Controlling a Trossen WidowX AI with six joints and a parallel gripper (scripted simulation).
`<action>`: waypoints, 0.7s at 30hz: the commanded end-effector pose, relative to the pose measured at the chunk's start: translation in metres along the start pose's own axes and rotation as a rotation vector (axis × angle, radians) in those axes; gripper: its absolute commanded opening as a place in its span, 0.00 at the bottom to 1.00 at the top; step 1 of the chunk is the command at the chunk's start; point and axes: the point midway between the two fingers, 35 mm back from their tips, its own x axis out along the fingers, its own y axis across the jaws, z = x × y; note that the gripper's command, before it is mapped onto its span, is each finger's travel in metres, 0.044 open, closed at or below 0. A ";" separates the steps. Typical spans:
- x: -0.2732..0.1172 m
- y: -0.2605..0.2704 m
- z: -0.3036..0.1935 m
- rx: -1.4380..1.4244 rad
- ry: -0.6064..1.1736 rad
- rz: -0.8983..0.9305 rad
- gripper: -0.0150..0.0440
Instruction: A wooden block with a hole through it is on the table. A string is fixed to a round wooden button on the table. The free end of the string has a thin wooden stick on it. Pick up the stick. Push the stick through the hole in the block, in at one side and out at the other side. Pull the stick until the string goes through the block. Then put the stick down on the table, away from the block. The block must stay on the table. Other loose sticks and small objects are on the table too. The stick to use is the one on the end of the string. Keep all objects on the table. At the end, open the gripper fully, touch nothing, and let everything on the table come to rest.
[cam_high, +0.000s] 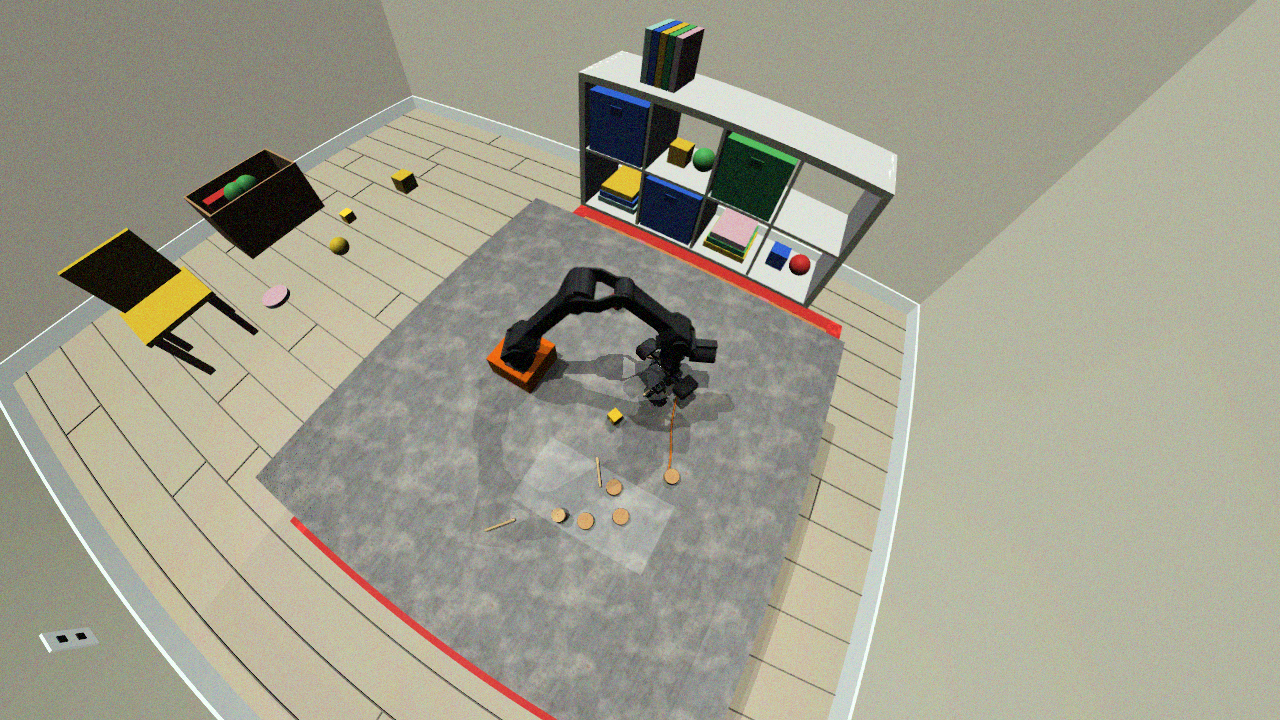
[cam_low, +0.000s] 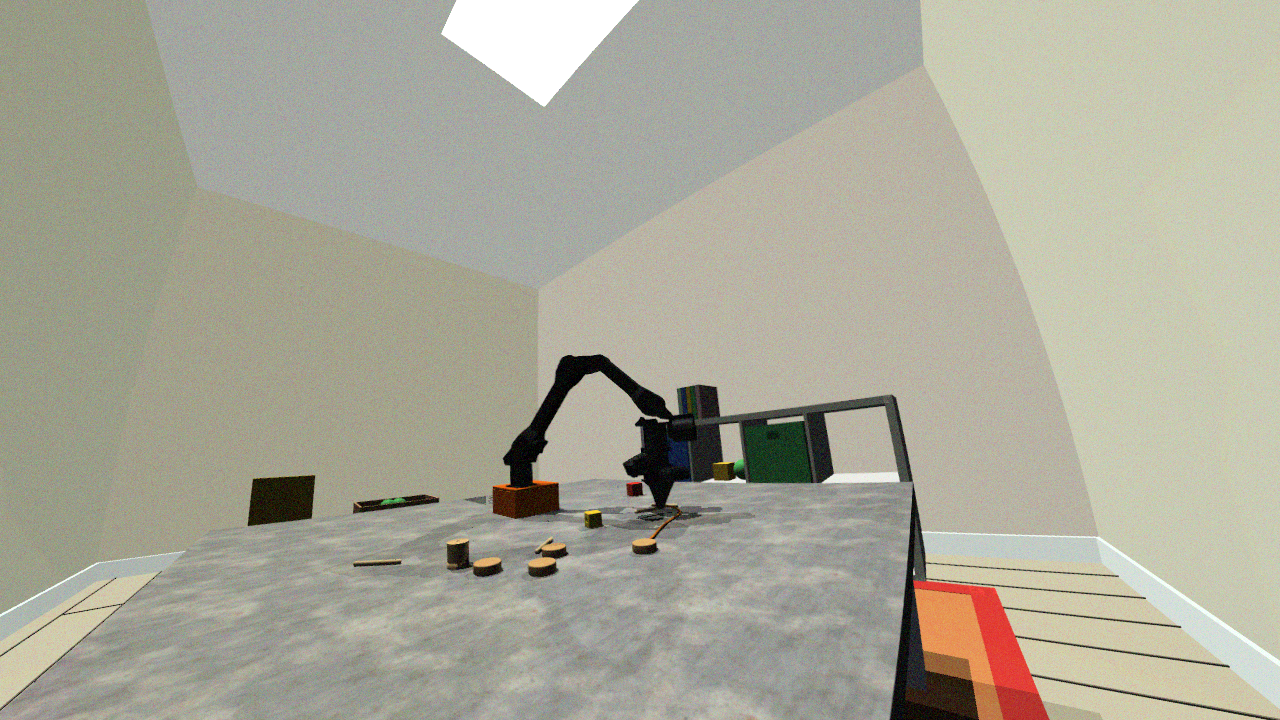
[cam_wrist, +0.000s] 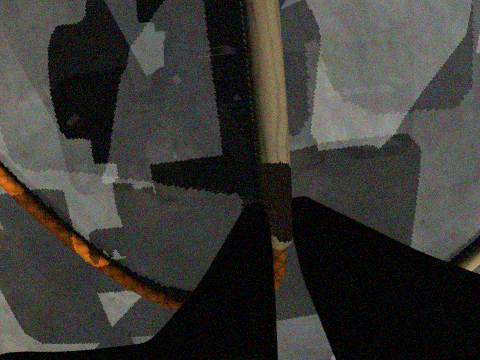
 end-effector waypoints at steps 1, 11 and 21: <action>-0.002 0.001 0.006 -0.001 0.007 0.000 0.25; -0.002 0.002 0.019 -0.001 0.007 0.000 0.25; -0.002 0.003 0.032 -0.001 0.006 0.000 0.25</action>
